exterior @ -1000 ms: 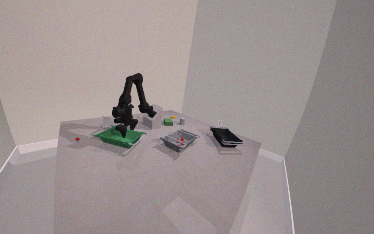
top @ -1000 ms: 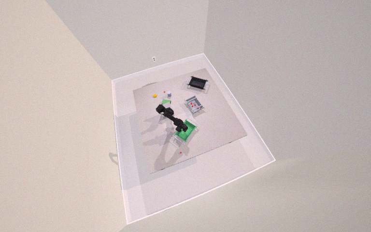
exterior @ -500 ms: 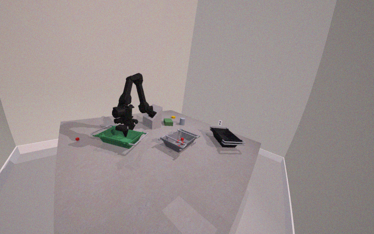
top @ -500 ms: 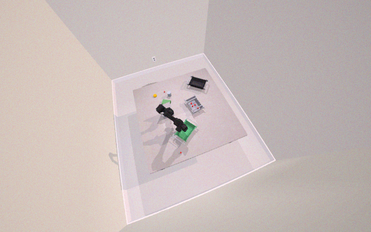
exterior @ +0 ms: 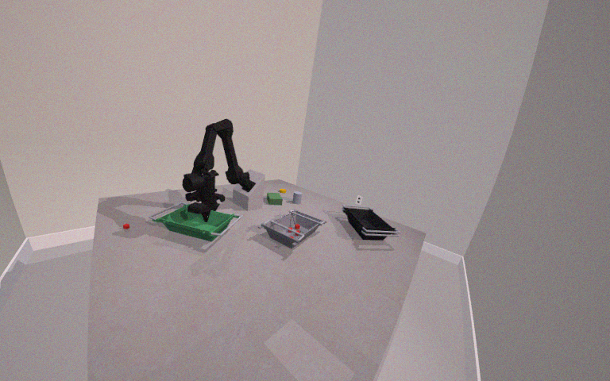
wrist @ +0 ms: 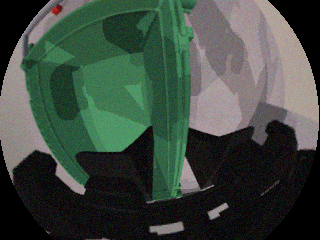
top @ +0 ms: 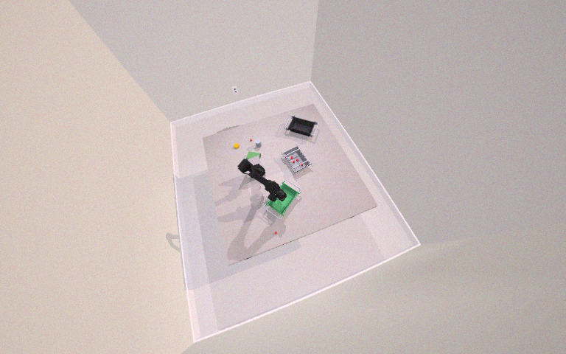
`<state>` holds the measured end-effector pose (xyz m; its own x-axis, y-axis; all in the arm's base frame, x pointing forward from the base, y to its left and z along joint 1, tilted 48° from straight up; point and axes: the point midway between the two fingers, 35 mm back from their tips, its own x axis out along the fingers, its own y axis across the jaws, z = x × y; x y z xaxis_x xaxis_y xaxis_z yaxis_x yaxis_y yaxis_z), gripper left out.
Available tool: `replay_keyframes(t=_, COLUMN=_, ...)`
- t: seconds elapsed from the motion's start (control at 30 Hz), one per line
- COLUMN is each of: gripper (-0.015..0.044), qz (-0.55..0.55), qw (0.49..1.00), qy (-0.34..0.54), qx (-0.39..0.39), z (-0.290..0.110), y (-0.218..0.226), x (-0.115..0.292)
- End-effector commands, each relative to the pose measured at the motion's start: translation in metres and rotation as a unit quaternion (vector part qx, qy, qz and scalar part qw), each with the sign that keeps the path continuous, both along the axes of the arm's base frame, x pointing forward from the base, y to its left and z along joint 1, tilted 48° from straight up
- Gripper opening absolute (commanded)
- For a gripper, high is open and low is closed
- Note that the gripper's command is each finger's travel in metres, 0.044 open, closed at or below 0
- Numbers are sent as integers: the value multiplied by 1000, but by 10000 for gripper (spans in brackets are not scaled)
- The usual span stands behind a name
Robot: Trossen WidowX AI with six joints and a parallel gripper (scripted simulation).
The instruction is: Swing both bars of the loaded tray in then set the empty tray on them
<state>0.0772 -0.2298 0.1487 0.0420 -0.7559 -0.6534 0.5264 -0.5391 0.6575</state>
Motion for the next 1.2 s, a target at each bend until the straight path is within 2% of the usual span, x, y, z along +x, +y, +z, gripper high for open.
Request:
replay_keyframes(t=0.0, gripper=108, qz=1, qw=1000, qy=4, qx=3, z=-1, y=1, x=-1)
replay_keyframes(t=0.53, gripper=1, qz=1, qw=1000, qy=3, qx=4, z=3, y=5, x=1)
replay_keyframes(t=1.17, gripper=0, qz=1, qw=1000, qy=2, qx=6, z=50, y=59, x=-3)
